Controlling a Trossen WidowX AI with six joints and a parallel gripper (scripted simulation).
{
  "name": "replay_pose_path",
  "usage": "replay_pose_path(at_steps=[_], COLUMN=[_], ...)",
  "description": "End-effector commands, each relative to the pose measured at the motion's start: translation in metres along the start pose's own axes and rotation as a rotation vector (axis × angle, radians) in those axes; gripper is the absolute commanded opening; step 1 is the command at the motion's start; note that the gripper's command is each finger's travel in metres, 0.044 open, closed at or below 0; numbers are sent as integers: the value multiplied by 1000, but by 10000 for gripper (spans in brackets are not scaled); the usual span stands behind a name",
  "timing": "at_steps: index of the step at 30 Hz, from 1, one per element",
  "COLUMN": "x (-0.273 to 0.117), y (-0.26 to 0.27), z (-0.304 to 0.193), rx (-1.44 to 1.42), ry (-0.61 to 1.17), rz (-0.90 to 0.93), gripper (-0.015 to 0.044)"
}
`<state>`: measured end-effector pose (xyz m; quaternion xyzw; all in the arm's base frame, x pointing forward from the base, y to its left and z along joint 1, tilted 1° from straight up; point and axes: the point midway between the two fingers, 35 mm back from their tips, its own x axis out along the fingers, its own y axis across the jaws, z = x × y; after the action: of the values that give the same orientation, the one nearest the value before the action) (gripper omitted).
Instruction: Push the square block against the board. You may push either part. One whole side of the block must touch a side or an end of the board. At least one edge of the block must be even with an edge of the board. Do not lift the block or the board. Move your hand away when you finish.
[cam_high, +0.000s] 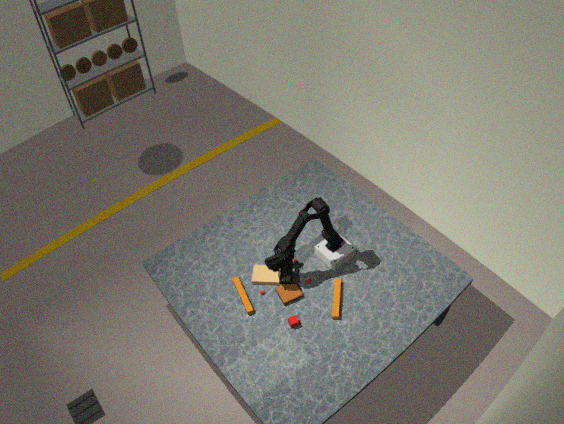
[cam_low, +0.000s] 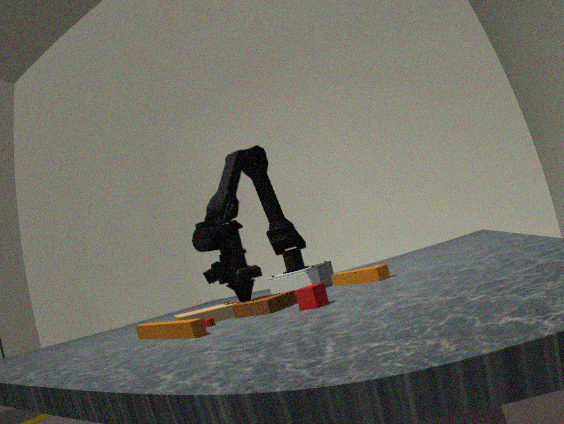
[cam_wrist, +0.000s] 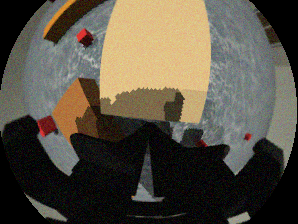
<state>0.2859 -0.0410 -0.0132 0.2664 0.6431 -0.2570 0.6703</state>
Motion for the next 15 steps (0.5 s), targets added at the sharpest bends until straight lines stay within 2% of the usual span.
replay_pose_path(at_steps=[1, 15], x=[0, 0], y=[1, 1], z=[3, 16], rx=[-6, -6], ry=[3, 2], rz=[3, 3], gripper=[0, 0])
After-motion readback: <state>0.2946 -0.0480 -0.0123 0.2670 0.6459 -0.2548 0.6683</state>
